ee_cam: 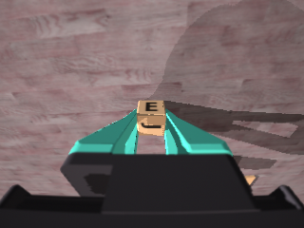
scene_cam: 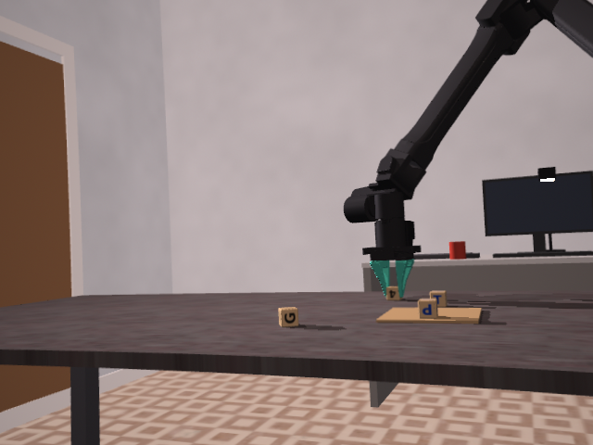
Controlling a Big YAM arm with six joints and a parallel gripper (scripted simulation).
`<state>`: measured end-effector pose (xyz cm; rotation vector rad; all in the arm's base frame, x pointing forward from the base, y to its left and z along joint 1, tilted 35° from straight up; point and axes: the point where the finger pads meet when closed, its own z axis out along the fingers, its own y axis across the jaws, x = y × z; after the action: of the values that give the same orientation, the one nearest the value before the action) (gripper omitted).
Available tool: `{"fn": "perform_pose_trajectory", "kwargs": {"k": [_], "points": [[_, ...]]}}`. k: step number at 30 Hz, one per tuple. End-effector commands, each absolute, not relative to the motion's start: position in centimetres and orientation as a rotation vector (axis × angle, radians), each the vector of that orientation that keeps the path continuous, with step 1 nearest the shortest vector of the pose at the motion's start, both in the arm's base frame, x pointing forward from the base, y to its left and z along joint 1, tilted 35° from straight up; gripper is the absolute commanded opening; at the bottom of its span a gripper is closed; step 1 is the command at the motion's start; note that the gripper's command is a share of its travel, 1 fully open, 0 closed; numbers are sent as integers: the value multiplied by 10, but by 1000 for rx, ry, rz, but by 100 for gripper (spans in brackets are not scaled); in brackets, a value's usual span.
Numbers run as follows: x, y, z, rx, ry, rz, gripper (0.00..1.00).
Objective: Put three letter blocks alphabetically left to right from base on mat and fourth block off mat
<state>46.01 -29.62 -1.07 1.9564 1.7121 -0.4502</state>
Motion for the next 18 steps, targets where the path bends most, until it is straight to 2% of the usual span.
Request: {"fn": "perform_pose_trajectory", "kwargs": {"k": [1, 9, 18], "points": [[475, -303, -8, 1942, 1698, -435, 20], [476, -291, -7, 1942, 1716, -438, 20], [467, -257, 49, 1933, 1701, -425, 20]]}}
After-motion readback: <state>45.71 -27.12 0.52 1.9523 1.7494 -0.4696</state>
